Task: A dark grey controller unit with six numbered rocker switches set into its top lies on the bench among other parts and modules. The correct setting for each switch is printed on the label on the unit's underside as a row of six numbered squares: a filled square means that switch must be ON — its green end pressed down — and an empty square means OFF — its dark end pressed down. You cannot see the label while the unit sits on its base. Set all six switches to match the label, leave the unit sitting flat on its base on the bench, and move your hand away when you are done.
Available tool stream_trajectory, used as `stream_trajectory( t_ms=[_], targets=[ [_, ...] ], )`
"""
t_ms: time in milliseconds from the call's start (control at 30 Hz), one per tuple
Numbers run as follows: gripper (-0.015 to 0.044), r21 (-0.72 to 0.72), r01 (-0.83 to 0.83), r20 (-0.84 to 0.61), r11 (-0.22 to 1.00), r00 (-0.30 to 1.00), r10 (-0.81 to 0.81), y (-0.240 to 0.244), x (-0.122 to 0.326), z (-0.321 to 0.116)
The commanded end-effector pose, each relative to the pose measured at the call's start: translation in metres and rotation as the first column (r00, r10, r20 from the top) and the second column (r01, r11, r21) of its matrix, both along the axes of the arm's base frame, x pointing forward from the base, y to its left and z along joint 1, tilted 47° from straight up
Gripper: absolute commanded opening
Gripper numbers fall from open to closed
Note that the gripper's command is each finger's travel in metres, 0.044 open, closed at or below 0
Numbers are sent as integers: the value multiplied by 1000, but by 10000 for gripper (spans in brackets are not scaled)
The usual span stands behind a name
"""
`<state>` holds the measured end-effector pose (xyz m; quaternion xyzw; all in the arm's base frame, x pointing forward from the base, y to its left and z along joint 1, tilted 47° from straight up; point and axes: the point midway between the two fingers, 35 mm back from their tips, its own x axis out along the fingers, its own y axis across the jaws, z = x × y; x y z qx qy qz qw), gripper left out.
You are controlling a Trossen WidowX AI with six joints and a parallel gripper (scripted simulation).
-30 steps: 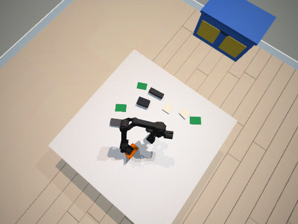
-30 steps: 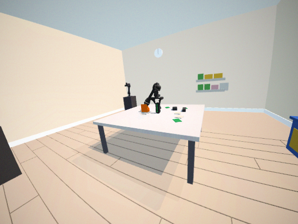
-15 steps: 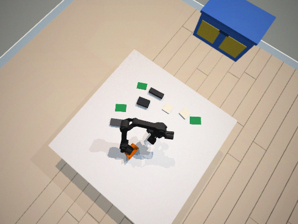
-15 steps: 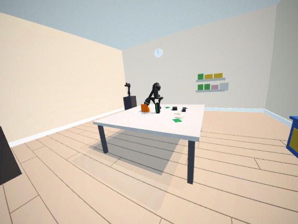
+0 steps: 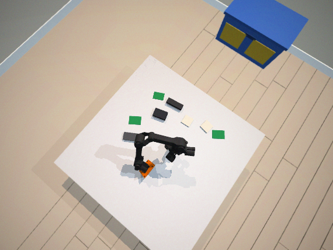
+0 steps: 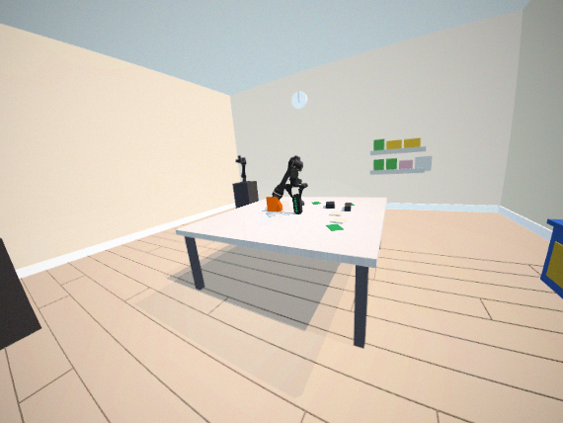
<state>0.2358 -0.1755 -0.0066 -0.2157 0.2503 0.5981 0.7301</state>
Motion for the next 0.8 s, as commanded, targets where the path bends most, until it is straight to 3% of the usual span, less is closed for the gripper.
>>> stream_trajectory(
  t_ms=[0, 767],
  targets=[
    [338, -4, -6, -14, 1000, 1000, 6, 0, 0, -7],
    [338, -58, -6, -24, 998, 1000, 5, -8, -2, -22]
  ],
)
